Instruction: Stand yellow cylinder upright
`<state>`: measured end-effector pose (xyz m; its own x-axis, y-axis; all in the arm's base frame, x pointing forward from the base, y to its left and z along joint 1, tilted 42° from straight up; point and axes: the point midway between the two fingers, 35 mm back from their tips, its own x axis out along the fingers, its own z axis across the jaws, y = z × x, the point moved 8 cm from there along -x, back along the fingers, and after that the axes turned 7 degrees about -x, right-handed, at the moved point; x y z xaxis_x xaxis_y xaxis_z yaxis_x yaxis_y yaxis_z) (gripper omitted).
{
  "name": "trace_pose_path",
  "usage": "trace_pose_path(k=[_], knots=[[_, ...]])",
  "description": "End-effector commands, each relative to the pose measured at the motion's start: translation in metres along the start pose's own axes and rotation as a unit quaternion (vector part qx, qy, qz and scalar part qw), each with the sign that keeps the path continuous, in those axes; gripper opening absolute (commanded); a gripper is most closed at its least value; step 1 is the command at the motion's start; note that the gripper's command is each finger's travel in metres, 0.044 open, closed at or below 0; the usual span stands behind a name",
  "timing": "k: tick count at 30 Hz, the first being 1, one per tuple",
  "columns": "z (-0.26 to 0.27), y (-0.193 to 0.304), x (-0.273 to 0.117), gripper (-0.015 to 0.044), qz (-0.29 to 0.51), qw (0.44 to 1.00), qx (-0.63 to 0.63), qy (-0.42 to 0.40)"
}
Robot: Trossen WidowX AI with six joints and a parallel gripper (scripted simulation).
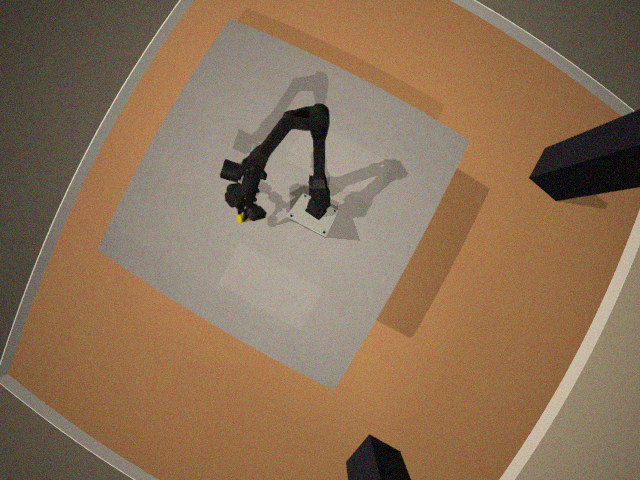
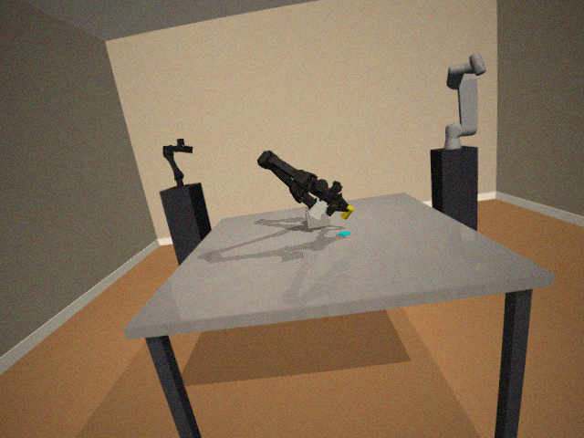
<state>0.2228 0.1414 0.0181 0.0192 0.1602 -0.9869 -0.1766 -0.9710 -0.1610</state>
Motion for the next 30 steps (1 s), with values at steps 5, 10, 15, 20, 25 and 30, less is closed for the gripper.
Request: trace_pose_path(k=[5, 10, 15, 20, 25, 30], knots=[[0.001, 0.005, -0.003, 0.0105, -0.035, 0.999, -0.01, 0.006], [0.001, 0.008, -0.004, 0.0105, -0.053, 0.998, -0.014, 0.009], [0.001, 0.011, -0.005, 0.0105, -0.071, 0.997, -0.019, 0.014], [0.002, 0.014, -0.007, 0.0105, -0.089, 0.996, -0.025, 0.019], [0.002, 0.017, -0.008, 0.0105, -0.106, 0.994, -0.03, 0.024], [0.003, 0.02, -0.009, 0.0105, -0.123, 0.991, -0.037, 0.03]])
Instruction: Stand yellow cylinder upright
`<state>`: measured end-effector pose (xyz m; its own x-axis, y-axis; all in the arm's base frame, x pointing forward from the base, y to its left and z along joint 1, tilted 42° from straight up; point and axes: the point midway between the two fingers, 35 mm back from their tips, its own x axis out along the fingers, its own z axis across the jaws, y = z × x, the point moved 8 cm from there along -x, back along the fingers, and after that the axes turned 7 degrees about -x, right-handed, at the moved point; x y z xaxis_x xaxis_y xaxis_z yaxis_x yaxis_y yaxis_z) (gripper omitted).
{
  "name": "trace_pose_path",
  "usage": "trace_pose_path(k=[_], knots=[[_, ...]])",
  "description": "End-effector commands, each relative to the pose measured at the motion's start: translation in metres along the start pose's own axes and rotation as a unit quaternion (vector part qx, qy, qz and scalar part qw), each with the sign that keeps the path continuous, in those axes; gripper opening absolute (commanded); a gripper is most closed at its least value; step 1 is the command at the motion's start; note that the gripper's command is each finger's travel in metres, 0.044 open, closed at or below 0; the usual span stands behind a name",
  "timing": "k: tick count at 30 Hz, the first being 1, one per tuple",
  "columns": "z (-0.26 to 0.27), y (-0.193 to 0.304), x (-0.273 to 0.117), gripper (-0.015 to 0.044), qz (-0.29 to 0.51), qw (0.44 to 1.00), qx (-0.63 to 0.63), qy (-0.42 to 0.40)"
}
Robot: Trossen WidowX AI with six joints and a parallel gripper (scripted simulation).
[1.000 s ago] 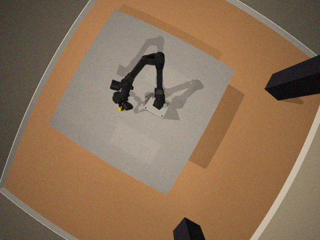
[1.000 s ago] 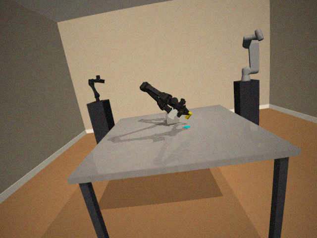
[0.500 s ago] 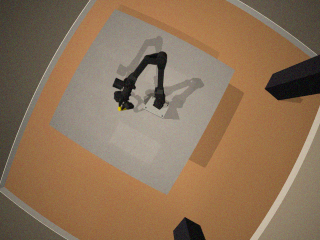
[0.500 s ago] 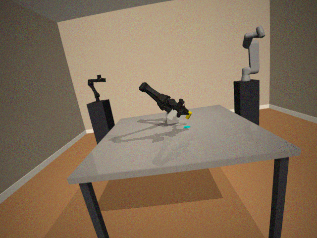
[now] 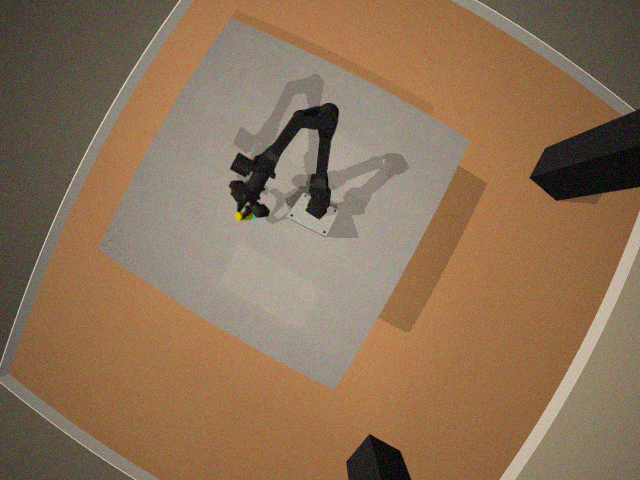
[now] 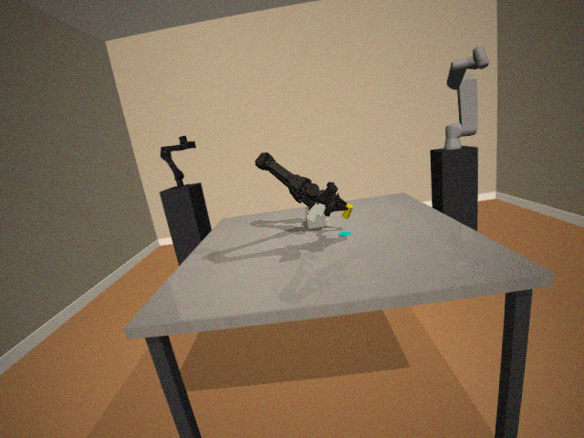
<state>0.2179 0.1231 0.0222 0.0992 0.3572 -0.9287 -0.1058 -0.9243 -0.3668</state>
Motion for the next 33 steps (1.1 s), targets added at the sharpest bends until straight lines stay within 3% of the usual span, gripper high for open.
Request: trace_pose_path(k=[1, 33], knots=[[0.001, 0.002, -0.003, 0.0105, -0.019, 1.0, -0.009, 0.006], [0.009, 0.017, -0.018, 0.0105, -0.122, 0.989, -0.06, 0.057]])
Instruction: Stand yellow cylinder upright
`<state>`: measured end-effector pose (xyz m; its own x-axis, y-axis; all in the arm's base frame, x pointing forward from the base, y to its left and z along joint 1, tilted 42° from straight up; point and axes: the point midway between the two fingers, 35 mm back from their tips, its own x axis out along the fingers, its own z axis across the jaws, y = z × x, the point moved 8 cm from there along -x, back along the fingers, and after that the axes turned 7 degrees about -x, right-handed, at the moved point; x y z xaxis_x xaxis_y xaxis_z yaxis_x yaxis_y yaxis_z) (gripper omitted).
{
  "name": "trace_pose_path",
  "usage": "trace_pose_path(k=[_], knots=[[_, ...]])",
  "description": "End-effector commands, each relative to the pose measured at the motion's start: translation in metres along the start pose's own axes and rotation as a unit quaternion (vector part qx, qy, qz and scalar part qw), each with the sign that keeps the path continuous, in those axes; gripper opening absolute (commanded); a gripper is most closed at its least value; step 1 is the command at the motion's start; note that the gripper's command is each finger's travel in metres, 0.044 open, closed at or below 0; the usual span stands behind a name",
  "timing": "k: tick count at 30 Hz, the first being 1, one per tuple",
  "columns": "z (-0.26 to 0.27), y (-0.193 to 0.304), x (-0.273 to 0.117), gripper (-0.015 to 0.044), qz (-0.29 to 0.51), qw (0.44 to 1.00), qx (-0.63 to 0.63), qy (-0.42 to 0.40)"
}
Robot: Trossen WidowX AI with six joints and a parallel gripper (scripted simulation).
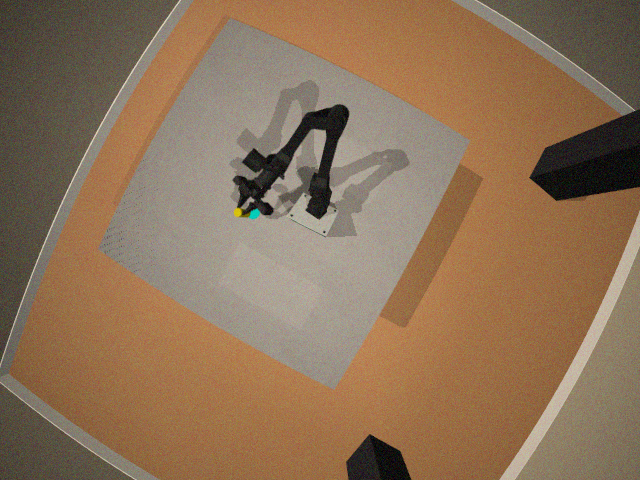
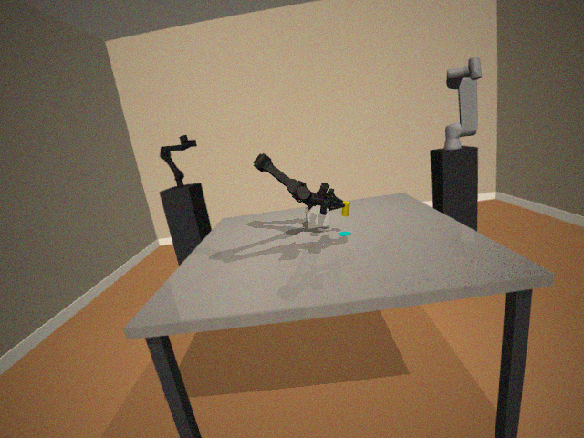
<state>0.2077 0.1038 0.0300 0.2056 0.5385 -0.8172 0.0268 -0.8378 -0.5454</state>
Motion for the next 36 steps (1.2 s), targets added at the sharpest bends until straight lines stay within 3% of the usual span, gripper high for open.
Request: trace_pose_path(k=[1, 36], knots=[[0.002, 0.001, -0.004, 0.0105, -0.017, 1.0, -0.012, 0.009], [0.012, 0.008, -0.021, 0.0105, -0.094, 0.991, -0.072, 0.065]])
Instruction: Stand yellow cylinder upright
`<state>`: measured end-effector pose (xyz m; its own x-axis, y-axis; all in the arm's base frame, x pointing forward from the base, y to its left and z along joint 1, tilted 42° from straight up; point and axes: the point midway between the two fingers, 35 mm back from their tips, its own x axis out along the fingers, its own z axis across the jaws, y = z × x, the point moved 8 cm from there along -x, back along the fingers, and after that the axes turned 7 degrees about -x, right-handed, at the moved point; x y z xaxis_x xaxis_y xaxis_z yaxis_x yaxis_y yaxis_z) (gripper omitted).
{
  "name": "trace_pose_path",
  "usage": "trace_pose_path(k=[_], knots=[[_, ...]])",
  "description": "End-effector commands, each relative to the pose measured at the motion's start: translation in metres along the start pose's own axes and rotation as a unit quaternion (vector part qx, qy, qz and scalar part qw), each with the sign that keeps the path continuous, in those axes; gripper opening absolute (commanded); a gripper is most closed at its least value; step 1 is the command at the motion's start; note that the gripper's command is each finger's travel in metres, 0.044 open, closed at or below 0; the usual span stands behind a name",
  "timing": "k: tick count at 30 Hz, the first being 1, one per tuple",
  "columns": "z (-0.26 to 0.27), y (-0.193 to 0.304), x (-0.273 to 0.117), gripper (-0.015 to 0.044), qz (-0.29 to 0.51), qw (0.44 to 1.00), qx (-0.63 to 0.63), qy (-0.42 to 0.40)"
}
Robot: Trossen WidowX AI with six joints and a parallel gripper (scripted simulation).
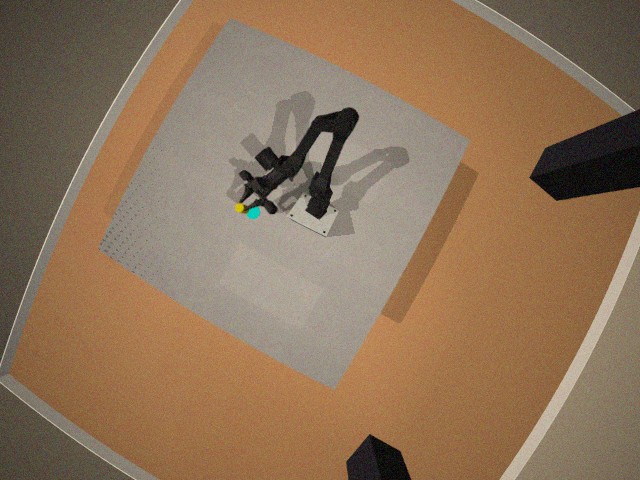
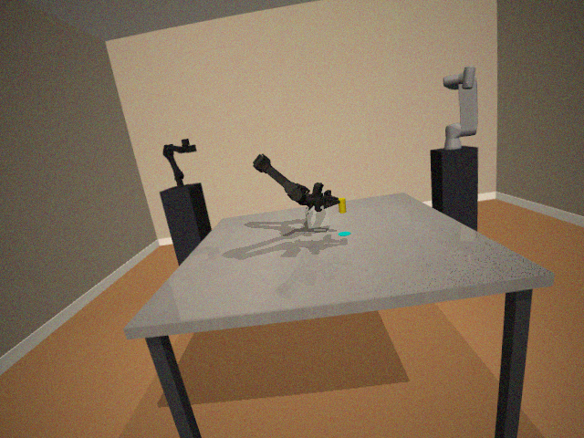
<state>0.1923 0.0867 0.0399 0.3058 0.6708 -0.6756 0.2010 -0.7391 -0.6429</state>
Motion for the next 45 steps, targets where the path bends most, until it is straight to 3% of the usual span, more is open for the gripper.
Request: trace_pose_path(k=[1, 12, 45], knots=[[0.0, -0.001, -0.001, 0.0105, -0.005, 1.0, -0.005, 0.002], [0.0, 0.001, -0.001, 0.0105, -0.004, 1.0, -0.005, 0.002], [0.011, 0.087, 0.007, 0.0105, -0.002, 1.0, -0.004, 0.0]])
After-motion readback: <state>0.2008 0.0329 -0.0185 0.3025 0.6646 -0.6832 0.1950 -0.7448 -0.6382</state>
